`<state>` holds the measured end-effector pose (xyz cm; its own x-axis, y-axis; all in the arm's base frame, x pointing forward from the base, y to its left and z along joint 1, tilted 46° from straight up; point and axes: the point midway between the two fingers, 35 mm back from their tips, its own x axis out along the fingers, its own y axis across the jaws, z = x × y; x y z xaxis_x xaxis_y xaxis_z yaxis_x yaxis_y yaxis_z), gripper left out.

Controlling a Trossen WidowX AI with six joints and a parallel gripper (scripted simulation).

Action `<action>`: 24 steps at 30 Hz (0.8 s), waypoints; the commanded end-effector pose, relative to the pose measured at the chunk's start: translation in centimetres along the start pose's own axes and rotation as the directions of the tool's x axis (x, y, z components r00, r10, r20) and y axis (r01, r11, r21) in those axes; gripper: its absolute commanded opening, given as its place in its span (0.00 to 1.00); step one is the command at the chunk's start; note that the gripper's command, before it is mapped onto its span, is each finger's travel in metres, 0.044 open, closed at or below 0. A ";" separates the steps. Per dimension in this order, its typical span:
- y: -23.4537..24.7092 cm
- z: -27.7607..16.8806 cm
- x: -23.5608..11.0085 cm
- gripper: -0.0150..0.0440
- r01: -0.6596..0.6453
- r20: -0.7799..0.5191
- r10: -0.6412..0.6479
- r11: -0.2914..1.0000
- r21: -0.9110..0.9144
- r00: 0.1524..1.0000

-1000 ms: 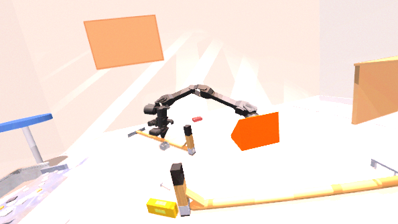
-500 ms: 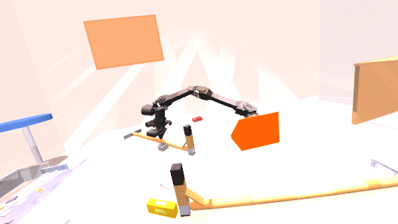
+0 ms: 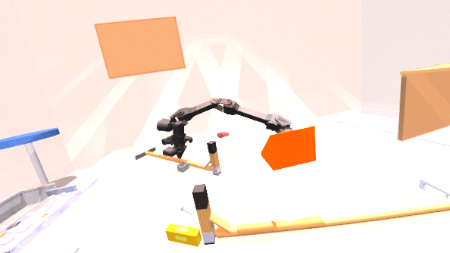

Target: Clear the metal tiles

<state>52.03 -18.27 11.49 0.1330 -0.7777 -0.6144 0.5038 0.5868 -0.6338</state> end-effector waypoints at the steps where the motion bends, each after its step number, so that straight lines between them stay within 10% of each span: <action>1: 0.6 -0.1 0.2 0.25 0.000 -0.004 0.000 1.000 -0.001 1.000; 24: -0.1 1.4 -5.4 0.25 -0.012 0.061 0.010 1.000 0.023 0.998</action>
<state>52.59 -15.53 13.84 0.1668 -0.7788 -0.6047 0.5337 0.5870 -0.6088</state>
